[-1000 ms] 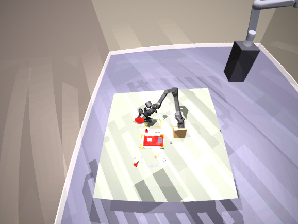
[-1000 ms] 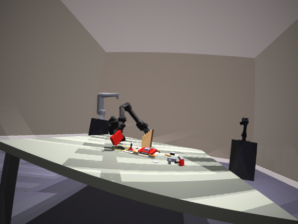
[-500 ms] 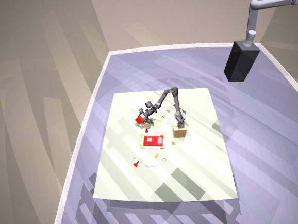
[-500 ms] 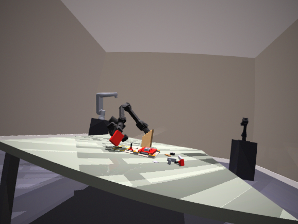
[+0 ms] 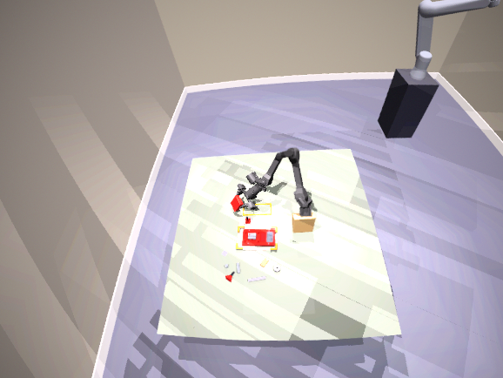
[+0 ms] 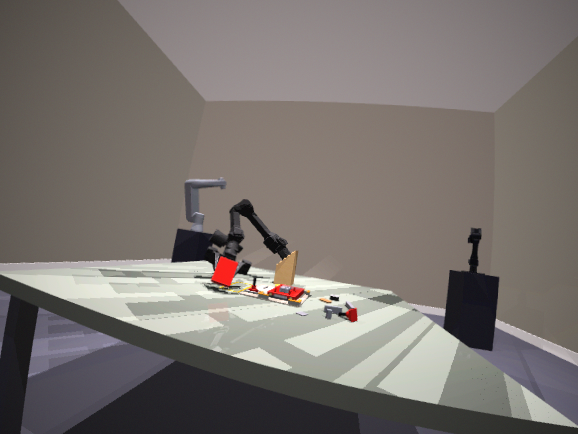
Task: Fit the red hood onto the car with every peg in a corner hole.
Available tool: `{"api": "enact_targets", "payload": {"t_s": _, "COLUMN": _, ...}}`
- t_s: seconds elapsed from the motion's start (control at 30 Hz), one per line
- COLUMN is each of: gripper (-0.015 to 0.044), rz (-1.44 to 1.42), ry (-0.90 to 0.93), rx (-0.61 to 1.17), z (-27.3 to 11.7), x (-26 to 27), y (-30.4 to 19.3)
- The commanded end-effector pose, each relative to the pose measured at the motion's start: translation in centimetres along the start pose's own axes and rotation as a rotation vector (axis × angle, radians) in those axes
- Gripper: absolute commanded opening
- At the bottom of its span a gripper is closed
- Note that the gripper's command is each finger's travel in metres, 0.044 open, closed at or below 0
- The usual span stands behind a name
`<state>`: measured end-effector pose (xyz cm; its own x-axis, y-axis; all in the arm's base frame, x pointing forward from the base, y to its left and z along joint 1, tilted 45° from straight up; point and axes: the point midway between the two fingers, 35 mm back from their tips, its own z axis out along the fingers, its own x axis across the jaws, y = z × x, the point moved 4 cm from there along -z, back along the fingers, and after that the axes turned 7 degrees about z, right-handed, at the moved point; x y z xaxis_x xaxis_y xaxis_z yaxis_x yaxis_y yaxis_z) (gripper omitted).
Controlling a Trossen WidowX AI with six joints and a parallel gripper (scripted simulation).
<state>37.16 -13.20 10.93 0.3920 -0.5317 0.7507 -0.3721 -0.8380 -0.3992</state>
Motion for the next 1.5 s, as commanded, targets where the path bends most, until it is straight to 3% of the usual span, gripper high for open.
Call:
{"api": "enact_targets", "payload": {"t_s": 0.0, "gripper": 0.0, "rz": 0.117, "ry": -0.005, "rx": 0.0, "z": 0.2, "x": -0.3, "y": 1.0}}
{"api": "enact_targets", "payload": {"t_s": 0.17, "gripper": 0.0, "rz": 0.252, "ry": -0.005, "rx": -0.001, "z": 0.6, "x": -0.6, "y": 3.0}}
{"api": "enact_targets", "payload": {"t_s": 0.47, "gripper": 0.0, "rz": 0.229, "ry": -0.002, "rx": 0.014, "z": 0.5, "x": -0.3, "y": 2.6}}
{"api": "enact_targets", "payload": {"t_s": 1.03, "gripper": 0.044, "rz": 0.236, "ry": -0.003, "rx": 0.02, "z": 0.5, "x": -0.4, "y": 2.6}}
{"api": "enact_targets", "payload": {"t_s": 1.2, "gripper": 0.044, "rz": 0.239, "ry": -0.003, "rx": 0.017, "z": -0.9, "x": 0.1, "y": 2.1}}
{"api": "enact_targets", "payload": {"t_s": 1.47, "gripper": 0.044, "rz": 0.254, "ry": -0.005, "rx": 0.005, "z": -8.2, "x": 0.8, "y": -0.2}}
